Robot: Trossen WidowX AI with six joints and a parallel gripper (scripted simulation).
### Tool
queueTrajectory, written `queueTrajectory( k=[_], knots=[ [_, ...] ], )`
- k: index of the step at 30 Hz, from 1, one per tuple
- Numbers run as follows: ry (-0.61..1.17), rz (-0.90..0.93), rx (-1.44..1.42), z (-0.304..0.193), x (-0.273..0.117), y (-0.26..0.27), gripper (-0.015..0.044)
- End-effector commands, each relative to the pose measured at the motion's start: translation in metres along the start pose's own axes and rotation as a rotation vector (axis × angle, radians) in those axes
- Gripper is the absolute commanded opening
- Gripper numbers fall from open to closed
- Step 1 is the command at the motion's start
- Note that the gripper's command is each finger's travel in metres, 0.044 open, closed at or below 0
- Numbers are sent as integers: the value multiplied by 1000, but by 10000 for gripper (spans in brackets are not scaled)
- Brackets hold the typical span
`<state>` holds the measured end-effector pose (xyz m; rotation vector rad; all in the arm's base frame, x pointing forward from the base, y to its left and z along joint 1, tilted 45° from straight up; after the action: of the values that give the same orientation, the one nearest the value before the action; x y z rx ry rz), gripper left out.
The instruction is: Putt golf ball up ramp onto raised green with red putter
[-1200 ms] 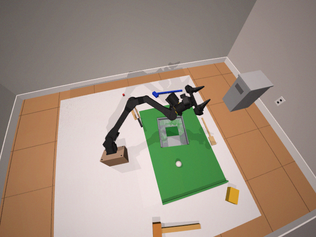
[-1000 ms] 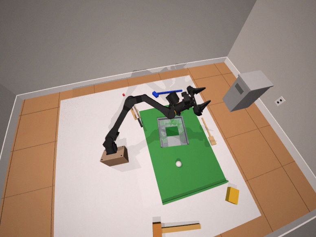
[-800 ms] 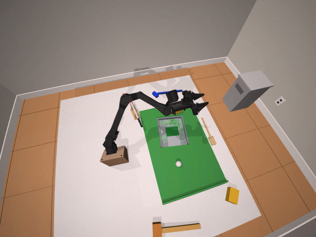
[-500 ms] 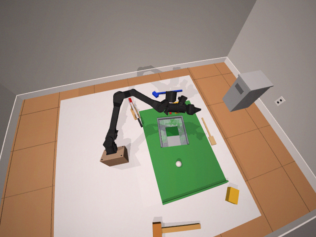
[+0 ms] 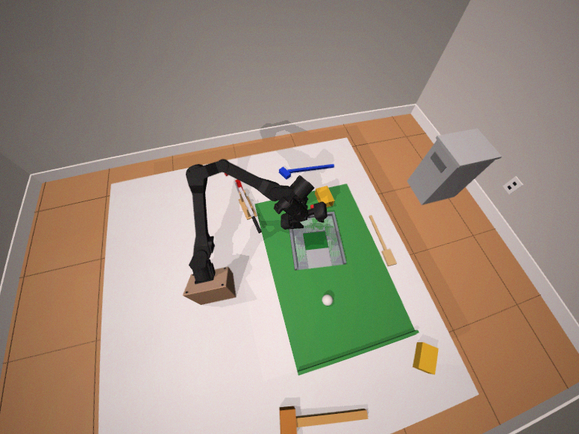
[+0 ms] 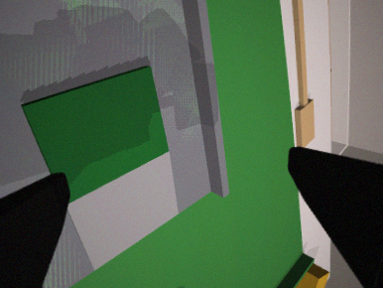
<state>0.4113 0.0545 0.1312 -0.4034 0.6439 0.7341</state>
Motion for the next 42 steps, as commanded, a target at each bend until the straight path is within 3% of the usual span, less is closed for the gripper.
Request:
queueTrajectory(
  k=[1,12,42],
  knots=[
    [1,288,-161,-19,-20,69,440],
    [-229,708,-343,-27,-86,179,440],
    [-234,711,-343,-28,-48,207,440]
  ],
)
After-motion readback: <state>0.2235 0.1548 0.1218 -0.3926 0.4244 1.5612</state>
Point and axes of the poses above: the point midway between the two fingers, 35 mm back from their tips, its own x axis out along the fingers, its own y axis across the jaws, z = x × y, the point moved 2 cm from there along -x, back along the fingers, and after that the axes turned 13 degrees about x, right-handed, at the moved point
